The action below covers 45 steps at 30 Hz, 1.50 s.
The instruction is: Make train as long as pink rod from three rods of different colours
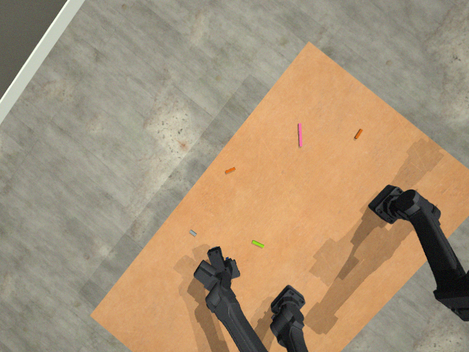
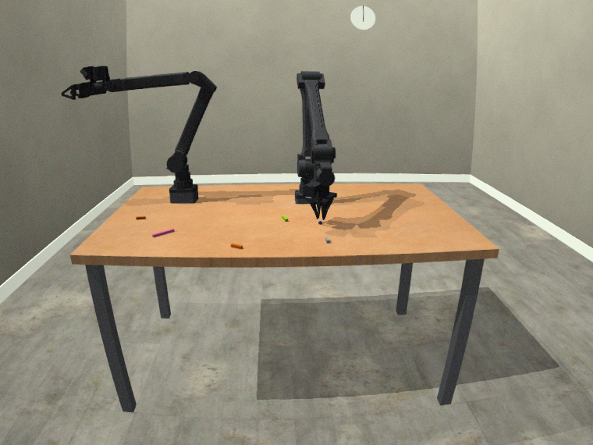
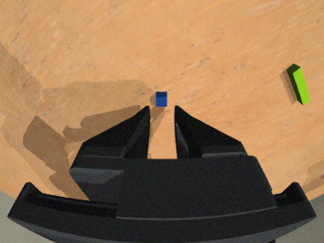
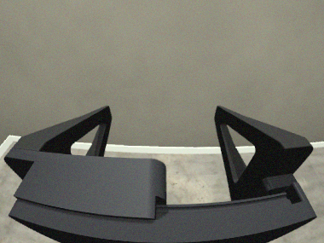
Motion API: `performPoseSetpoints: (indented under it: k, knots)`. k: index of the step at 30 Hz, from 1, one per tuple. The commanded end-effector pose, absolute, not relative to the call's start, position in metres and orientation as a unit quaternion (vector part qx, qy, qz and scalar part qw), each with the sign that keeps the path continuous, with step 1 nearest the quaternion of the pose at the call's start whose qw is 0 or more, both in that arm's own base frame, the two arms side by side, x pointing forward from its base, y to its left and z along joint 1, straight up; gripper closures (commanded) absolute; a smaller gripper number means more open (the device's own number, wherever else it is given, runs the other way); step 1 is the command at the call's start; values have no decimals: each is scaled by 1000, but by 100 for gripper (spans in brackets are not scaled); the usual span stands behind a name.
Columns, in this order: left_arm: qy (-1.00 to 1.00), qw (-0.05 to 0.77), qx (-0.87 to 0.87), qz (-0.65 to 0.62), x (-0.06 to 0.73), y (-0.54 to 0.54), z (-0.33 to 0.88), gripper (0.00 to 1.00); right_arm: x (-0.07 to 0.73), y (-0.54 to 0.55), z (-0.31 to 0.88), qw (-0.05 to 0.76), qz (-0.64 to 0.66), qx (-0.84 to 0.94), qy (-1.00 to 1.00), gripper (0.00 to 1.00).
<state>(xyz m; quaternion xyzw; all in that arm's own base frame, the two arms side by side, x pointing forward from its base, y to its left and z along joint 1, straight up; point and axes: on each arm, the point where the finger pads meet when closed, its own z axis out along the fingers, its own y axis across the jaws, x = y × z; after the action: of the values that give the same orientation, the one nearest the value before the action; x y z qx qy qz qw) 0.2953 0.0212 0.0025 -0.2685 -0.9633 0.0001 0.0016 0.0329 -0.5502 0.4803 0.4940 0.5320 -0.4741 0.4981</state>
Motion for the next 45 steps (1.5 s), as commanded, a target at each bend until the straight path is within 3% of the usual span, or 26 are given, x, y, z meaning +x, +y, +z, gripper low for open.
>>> performPoseSetpoints:
  k: [1, 45]
  knots:
    - [-961, -21, -275, -7, 316, 23, 14, 77, 24, -544, 501, 511, -488, 488, 511, 0]
    - [-961, -23, -275, -8, 321, 23, 15, 77, 24, -544, 501, 511, -488, 488, 511, 0]
